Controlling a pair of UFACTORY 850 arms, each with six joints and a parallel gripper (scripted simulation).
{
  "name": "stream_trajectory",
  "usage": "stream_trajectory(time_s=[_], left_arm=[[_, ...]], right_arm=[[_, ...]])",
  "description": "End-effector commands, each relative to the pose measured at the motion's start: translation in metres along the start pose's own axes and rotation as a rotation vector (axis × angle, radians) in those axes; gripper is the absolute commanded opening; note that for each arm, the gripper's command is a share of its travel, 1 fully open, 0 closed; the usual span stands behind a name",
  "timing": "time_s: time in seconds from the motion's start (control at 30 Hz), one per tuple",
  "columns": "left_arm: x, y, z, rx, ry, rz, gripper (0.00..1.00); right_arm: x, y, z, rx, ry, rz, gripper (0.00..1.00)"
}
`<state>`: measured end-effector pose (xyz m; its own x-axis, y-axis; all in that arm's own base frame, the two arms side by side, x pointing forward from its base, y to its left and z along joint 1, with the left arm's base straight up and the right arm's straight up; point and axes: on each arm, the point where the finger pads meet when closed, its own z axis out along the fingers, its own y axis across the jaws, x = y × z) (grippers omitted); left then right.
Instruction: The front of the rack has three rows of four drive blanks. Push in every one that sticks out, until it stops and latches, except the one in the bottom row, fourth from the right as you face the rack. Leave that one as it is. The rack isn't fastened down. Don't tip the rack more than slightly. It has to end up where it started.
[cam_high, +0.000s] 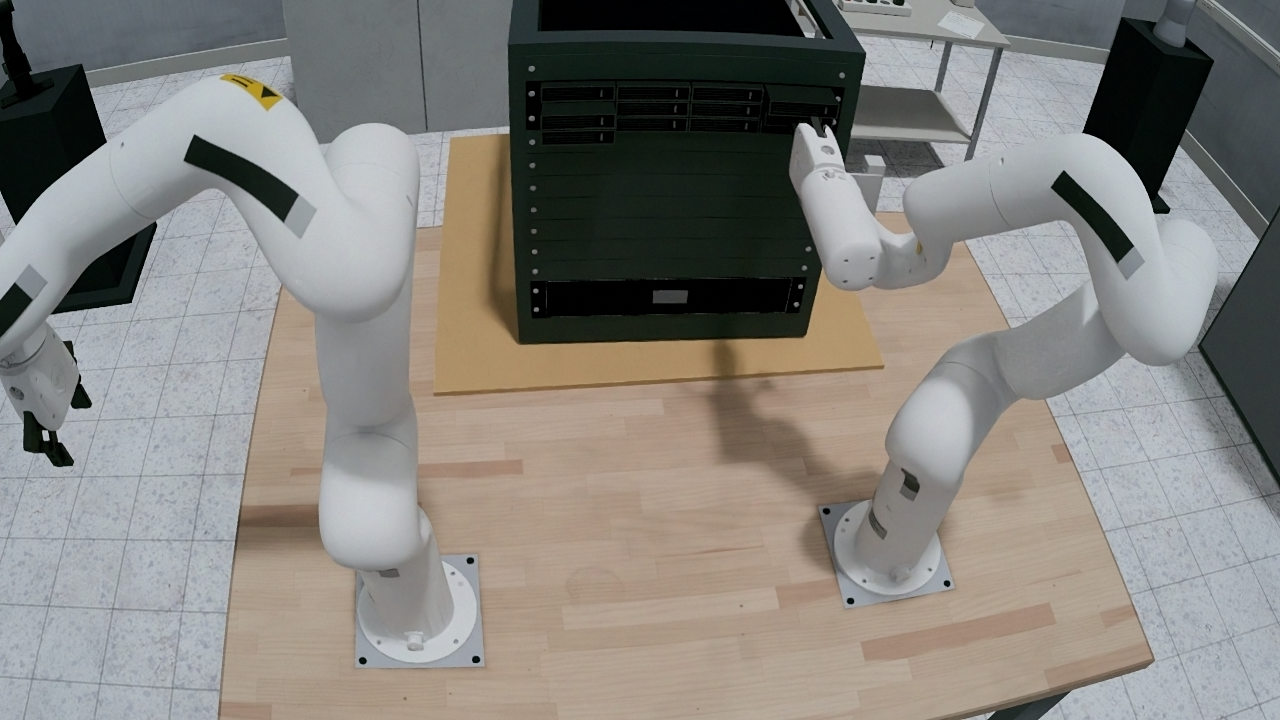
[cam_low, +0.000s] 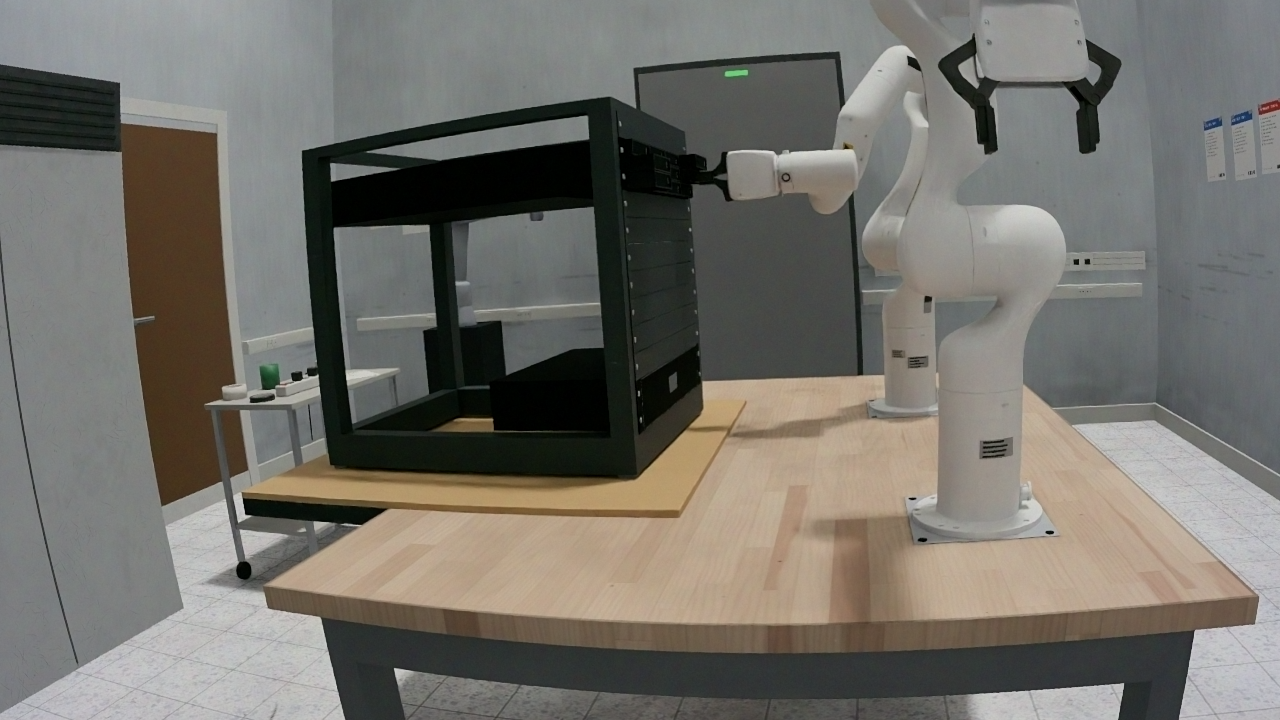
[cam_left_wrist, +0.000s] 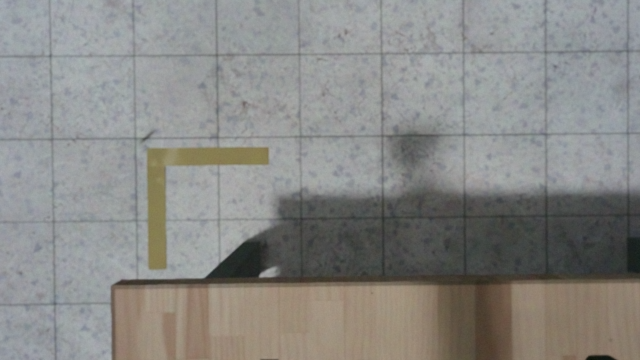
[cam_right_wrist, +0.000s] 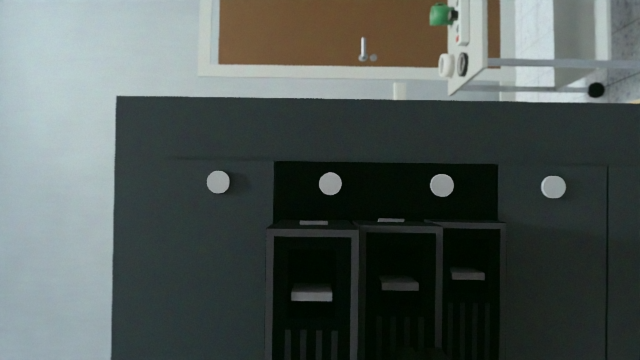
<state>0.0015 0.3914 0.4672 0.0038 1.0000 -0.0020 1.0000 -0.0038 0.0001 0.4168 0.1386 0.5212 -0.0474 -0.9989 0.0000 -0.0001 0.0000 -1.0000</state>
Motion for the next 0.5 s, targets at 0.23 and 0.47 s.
stream_trajectory(time_s=[0.23,0.47], left_arm=[[0.0004,0.0,-0.0009,0.0,0.002,0.0,1.0],[0.0004,0.0,-0.0009,0.0,0.002,0.0,1.0]], right_arm=[[-0.0001,-0.0009,0.0084,0.001,0.0,0.001,0.0],[-0.0001,-0.0009,0.0087,0.001,0.0,0.001,0.0]])
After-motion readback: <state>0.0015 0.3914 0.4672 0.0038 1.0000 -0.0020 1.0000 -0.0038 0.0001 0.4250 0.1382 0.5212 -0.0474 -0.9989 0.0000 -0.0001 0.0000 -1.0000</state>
